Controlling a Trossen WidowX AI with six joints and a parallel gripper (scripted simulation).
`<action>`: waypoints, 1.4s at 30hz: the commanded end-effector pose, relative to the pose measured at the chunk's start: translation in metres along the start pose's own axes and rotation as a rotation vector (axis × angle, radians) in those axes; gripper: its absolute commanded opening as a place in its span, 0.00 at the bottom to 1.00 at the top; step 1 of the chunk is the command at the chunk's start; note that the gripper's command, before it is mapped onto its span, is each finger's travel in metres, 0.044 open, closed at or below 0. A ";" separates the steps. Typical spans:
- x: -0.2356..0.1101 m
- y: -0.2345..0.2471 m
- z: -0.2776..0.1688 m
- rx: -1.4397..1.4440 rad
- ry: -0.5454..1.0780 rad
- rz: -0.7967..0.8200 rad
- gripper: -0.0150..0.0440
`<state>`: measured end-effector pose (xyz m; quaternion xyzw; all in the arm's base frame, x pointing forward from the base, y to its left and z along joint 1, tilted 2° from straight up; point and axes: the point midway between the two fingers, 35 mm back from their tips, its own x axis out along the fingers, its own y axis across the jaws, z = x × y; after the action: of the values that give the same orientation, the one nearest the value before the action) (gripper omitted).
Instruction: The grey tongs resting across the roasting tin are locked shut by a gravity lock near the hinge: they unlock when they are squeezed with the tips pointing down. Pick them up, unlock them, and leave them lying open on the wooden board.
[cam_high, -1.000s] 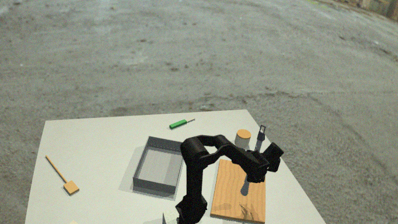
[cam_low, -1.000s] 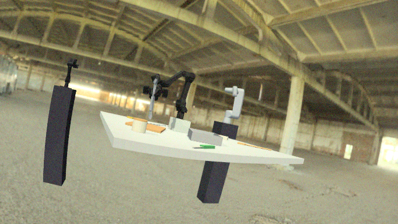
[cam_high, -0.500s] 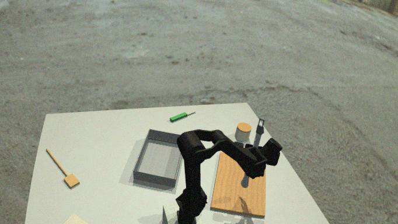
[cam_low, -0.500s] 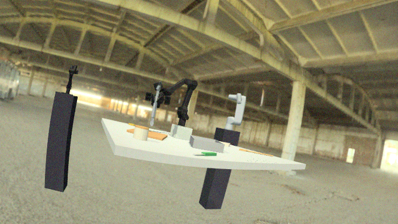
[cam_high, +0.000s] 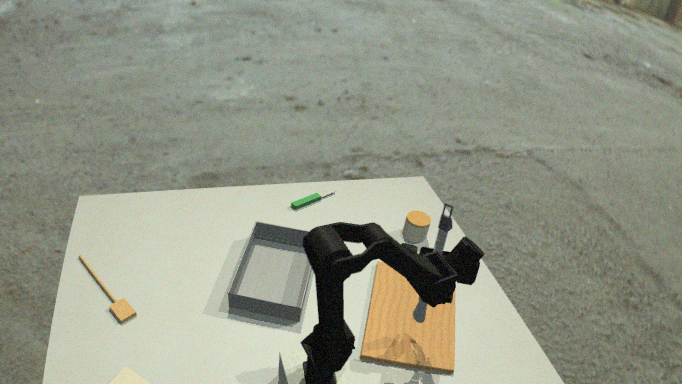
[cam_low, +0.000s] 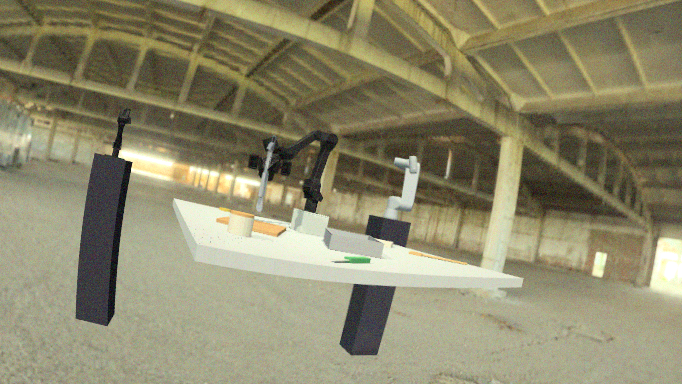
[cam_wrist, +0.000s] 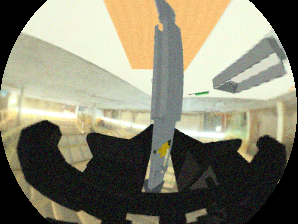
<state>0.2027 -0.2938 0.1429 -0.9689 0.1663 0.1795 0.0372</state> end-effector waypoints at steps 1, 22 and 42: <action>0.000 -0.001 -0.002 -0.001 0.008 -0.005 0.00; 0.024 0.013 0.005 0.064 -0.177 0.016 0.00; 0.053 0.017 0.022 0.117 -0.527 0.026 0.00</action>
<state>0.2333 -0.3221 0.1024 -0.8905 0.1745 0.3980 0.1348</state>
